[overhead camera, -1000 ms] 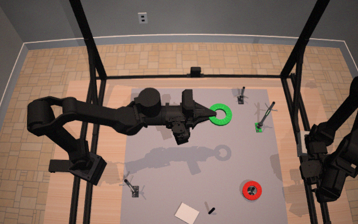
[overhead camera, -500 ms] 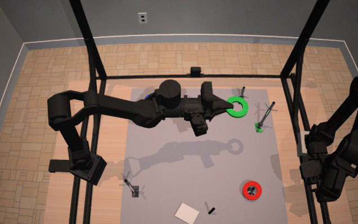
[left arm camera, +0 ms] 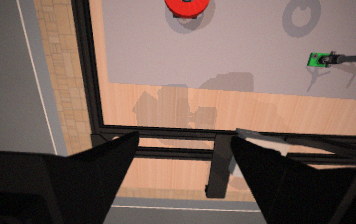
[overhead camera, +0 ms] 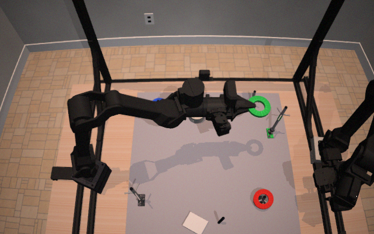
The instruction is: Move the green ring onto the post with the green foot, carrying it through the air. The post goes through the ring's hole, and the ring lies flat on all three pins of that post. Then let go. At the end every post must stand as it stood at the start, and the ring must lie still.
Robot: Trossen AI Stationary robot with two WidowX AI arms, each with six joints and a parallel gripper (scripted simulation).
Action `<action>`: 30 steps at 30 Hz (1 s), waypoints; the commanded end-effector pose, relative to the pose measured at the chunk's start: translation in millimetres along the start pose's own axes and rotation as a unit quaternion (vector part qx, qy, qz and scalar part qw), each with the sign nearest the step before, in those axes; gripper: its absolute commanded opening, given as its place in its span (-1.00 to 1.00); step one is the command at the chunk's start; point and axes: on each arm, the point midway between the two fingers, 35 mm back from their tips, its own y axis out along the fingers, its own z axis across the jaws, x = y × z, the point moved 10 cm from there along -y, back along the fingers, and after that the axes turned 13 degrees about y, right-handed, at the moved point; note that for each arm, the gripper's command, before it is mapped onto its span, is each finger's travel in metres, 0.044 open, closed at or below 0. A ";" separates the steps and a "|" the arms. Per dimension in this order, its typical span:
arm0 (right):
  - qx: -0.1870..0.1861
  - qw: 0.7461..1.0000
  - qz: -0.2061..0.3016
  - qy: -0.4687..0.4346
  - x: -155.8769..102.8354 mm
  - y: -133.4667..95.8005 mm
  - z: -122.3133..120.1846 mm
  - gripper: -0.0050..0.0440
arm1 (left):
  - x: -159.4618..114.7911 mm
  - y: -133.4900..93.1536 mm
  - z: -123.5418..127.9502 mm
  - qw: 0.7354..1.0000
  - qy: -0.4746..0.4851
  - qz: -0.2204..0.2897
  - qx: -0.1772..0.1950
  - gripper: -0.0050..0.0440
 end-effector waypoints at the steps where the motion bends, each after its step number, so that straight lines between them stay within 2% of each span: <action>1: 0.005 1.000 -0.001 0.002 -4.4 9.3 0.8 -0.80 | -0.2 -0.2 0.2 1.000 -0.002 0.002 0.000 0.84; 23: 0.005 1.000 -0.001 0.002 -29.7 75.1 -17.4 -0.80 | -0.2 -0.2 0.2 1.000 -0.002 0.002 0.000 0.84; 30: 0.005 1.000 -0.001 0.002 -35.3 89.9 -24.1 -0.80 | -0.2 -0.2 0.2 1.000 -0.002 0.002 0.000 0.84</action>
